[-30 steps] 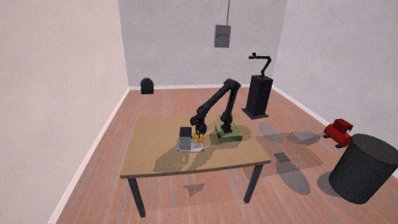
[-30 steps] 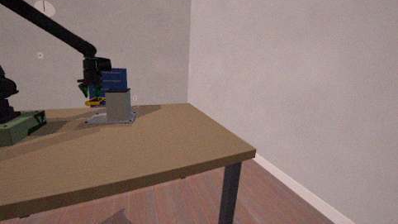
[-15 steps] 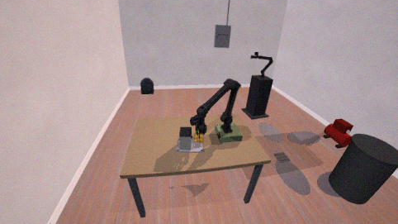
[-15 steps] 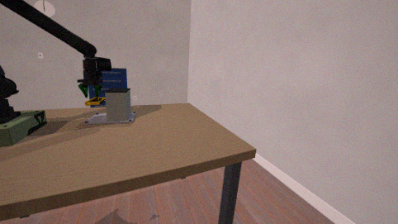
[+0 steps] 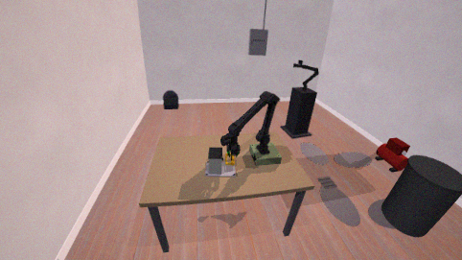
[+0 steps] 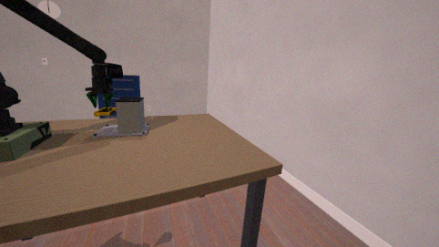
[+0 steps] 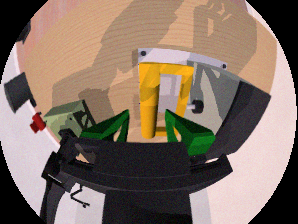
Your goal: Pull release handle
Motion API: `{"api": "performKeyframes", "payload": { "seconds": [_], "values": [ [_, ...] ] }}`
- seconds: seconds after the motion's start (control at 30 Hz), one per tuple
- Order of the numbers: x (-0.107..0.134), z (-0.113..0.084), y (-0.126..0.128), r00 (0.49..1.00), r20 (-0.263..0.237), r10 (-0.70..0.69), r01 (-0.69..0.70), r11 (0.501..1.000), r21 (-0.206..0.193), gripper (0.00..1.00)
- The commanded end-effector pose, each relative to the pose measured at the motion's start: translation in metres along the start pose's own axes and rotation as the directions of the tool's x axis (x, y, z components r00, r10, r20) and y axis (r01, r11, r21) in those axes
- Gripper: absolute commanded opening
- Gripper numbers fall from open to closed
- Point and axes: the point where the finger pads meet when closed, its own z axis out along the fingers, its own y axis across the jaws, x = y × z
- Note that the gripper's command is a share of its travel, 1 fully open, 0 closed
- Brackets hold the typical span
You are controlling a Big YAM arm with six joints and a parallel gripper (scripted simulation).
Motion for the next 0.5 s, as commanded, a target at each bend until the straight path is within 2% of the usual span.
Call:
{"api": "performKeyframes", "payload": {
  "seconds": [0.0,0.47],
  "values": [
    [-0.0075,0.0015,-0.0069,1.0,0.009,-0.015,0.015,1.0,0.01,0.52],
    [-0.0089,0.0016,-0.0096,1.0,0.009,-0.015,0.015,1.0,0.01,0.52]
  ]
}}
